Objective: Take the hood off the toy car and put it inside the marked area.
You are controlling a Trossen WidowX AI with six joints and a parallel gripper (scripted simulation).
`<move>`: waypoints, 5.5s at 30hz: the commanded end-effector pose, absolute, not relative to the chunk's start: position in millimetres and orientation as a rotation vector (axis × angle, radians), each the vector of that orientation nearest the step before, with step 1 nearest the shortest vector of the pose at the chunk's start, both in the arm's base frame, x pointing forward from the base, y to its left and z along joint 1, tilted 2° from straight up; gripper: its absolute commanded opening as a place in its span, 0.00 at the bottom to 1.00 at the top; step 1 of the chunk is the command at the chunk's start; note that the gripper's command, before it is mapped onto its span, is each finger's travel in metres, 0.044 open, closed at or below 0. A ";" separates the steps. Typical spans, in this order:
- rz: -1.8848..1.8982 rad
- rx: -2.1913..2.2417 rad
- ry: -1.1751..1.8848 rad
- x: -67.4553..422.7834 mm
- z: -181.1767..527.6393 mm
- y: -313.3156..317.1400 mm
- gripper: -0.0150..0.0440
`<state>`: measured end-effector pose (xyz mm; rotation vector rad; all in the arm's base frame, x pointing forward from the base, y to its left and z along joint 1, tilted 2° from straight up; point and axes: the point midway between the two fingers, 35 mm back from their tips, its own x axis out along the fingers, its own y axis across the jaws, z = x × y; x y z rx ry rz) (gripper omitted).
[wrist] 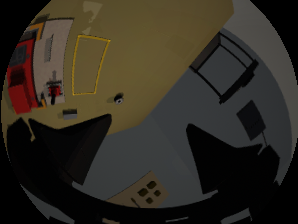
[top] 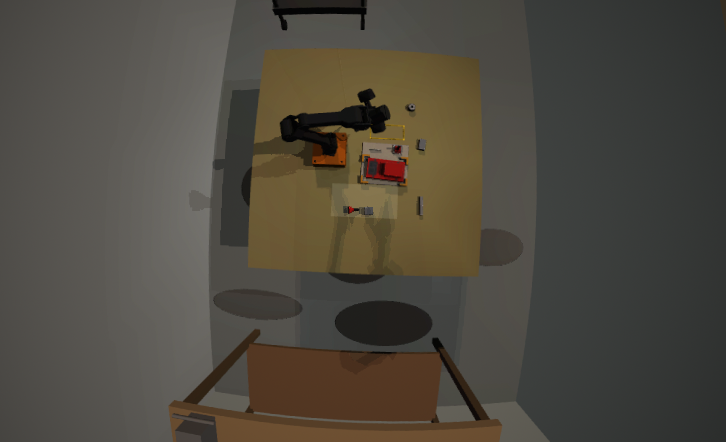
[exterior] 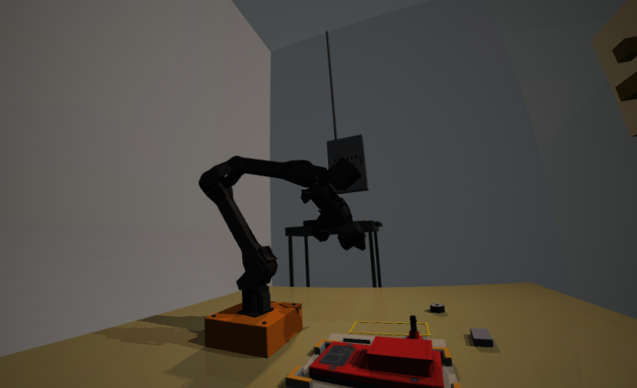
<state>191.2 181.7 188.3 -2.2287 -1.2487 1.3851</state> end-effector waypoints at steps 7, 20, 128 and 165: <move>1.520 -2.025 -0.724 219.5 178.9 166.3 1.00; 1.396 -1.411 0.365 277.6 152.0 116.5 1.00; 0.053 -0.094 1.526 349.8 45.7 -27.5 1.00; 0.053 -0.094 1.526 350.1 28.2 -28.2 1.00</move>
